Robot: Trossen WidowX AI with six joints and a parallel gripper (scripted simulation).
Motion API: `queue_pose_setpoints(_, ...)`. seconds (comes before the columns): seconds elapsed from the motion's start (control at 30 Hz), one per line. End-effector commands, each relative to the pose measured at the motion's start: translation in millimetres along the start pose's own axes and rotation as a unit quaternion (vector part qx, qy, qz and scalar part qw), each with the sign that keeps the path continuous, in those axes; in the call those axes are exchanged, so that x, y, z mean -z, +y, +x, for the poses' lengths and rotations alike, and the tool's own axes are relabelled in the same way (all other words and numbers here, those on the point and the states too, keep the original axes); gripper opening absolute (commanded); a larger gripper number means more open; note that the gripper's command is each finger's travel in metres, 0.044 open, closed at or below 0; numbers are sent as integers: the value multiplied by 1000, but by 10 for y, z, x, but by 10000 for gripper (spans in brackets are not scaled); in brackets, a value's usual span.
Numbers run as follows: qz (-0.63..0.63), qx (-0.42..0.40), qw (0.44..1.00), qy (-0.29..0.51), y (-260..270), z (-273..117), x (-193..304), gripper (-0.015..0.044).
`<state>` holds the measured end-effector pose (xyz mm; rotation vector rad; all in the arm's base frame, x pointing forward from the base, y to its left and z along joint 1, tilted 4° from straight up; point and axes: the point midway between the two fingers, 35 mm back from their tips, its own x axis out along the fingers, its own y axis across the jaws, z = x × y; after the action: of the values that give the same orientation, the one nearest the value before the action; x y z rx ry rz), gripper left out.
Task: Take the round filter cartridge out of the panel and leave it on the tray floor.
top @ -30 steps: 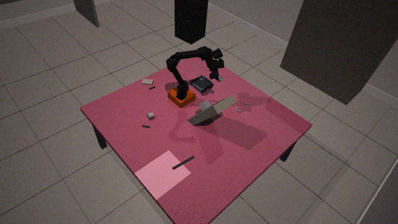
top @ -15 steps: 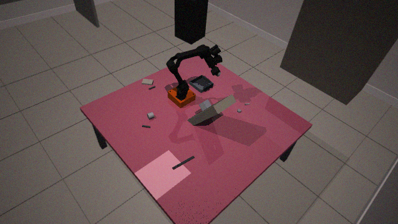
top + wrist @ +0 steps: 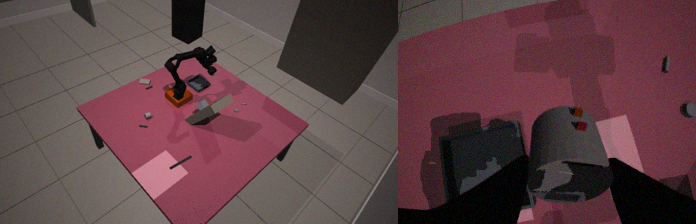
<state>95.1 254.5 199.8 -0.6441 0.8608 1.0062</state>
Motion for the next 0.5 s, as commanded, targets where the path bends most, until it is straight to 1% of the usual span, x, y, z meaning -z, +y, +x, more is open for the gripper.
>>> queue_pose_setpoints(0.0, -37, -24, 999, -3, 237, 161, 75, 0)
queue_pose_setpoints(0.47, -151, -91, 984, -2, 938, 592, 544, 0)
